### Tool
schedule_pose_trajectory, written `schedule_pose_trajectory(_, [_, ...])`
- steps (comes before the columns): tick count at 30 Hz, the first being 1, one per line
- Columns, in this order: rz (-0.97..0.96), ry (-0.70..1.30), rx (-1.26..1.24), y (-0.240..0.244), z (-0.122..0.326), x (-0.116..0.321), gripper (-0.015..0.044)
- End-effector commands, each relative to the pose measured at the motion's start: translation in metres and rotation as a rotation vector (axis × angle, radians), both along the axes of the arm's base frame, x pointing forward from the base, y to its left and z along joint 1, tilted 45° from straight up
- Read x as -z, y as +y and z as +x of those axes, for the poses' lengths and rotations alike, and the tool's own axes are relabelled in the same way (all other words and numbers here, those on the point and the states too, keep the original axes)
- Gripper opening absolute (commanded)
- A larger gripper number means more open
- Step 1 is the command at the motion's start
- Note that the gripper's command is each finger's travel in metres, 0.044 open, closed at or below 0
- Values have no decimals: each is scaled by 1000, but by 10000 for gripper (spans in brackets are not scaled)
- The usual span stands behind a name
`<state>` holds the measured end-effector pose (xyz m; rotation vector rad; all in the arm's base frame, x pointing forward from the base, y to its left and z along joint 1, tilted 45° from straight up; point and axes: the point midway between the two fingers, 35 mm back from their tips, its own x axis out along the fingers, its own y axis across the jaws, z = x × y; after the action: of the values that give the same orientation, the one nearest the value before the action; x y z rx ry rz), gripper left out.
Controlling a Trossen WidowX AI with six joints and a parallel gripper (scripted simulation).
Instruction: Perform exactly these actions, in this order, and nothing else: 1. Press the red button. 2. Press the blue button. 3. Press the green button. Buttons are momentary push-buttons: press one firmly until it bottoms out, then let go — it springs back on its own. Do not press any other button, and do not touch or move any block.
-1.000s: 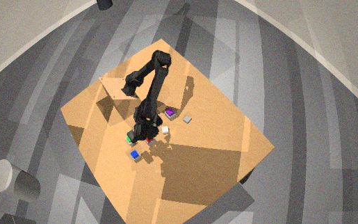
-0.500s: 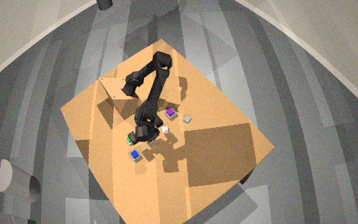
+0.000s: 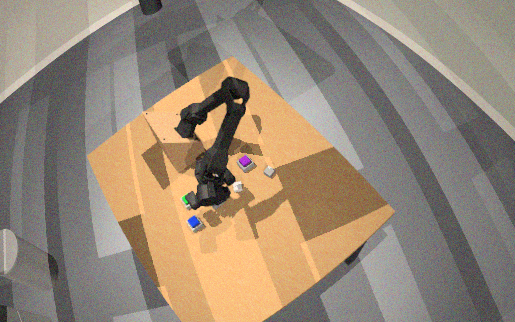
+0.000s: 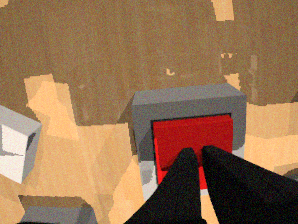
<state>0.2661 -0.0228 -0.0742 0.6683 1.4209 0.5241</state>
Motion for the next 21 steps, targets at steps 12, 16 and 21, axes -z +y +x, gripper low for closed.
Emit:
schedule_pose_trajectory(12, [5, 6, 4, 2, -1, 1, 20])
schedule_pose_trajectory(16, [2, 5, 3, -15, -2, -16, 20])
schedule_pose_trajectory(21, [3, 6, 4, -23, -4, -24, 20])
